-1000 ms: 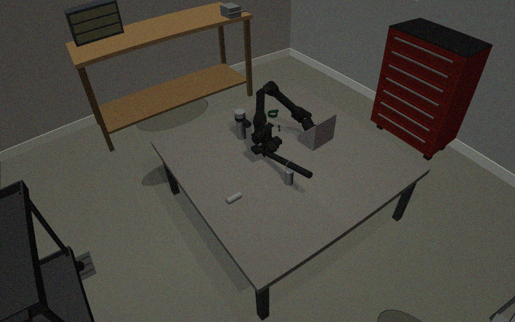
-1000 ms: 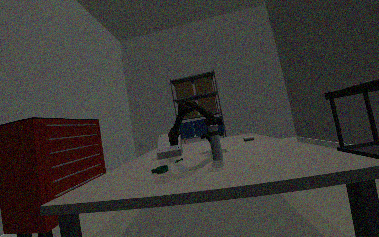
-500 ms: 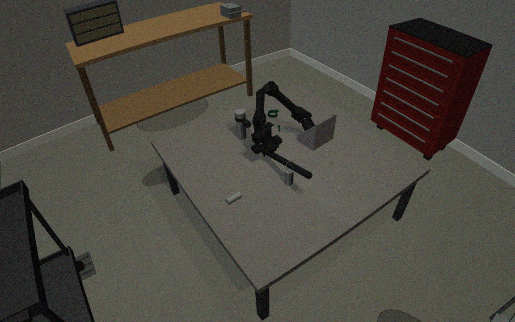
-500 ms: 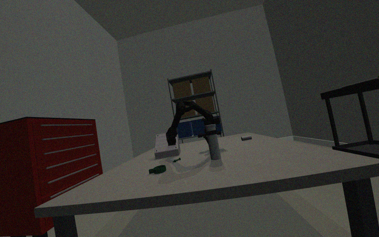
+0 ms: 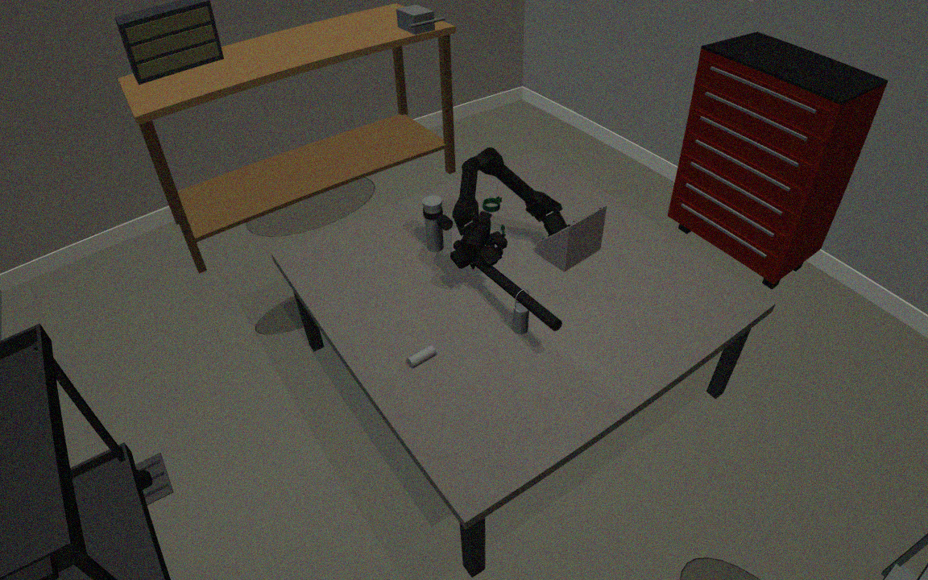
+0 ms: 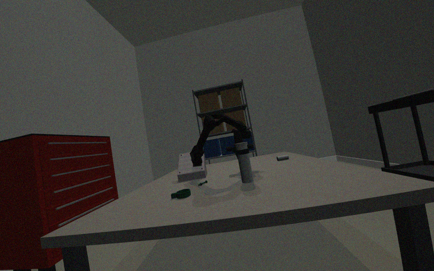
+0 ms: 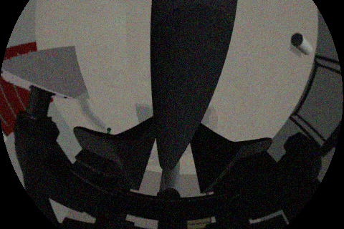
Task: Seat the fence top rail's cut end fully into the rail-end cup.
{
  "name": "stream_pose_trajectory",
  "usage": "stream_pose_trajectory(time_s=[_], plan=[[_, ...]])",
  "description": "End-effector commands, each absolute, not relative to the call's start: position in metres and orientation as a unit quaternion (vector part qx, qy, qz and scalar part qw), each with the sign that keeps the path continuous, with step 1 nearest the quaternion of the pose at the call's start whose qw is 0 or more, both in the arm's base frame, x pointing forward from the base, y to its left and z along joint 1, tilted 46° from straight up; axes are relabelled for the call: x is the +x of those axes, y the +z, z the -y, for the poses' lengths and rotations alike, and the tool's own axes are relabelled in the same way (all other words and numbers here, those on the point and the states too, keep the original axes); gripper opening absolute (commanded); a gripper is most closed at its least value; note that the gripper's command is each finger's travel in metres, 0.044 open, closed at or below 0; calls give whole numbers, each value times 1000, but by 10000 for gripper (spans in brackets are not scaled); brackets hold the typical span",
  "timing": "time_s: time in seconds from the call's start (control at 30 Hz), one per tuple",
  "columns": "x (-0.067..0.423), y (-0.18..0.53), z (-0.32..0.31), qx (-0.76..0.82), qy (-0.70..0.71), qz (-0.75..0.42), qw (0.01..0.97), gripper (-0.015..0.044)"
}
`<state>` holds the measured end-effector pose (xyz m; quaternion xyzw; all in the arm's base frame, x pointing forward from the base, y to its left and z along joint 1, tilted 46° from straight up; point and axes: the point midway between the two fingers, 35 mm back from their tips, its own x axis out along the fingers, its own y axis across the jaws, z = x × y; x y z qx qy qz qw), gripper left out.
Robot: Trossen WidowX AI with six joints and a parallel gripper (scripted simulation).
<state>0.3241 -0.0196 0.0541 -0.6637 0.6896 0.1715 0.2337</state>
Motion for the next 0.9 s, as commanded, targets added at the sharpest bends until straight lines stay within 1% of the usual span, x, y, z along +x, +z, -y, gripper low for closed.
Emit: stream_pose_trajectory(time_s=[0.0, 0.23, 0.87], plan=[[326, 73, 11, -677, 146, -691, 207, 0], [329, 97, -1, -695, 113, -688, 178, 0], [328, 92, 1, -689, 121, -691, 182, 0]])
